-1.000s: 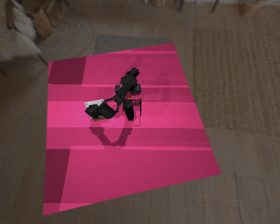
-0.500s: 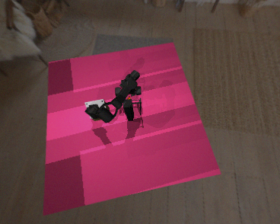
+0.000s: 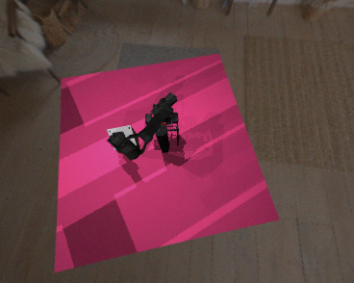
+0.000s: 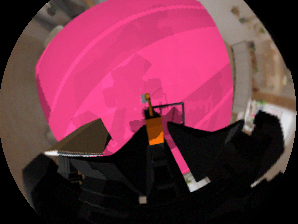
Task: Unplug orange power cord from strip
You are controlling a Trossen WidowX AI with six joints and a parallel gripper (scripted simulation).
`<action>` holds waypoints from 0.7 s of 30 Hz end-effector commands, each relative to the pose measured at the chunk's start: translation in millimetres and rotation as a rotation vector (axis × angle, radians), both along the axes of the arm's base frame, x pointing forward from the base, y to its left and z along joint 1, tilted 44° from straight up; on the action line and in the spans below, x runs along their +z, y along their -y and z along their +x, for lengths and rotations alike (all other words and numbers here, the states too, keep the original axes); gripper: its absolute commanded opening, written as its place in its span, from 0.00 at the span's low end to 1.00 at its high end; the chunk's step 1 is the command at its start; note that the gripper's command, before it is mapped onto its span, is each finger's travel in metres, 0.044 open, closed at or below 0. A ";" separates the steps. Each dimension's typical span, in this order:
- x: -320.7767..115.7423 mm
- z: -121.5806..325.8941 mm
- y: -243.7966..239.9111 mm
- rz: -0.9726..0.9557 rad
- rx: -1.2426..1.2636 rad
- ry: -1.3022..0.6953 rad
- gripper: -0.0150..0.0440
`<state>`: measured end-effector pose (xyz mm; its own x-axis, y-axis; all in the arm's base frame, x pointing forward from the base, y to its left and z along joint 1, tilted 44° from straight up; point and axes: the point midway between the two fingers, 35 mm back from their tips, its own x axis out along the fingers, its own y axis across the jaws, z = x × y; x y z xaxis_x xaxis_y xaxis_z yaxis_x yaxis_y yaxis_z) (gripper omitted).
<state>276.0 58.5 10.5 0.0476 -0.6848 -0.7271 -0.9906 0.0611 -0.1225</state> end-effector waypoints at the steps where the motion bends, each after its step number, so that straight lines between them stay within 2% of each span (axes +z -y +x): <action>1: 0.4 -2.1 3.6 -0.009 0.002 -0.008 0.53; 17: -8.2 -1.6 11.9 -0.010 0.002 -0.008 0.53; 21: -7.2 -0.6 9.5 -0.002 -0.001 -0.003 0.35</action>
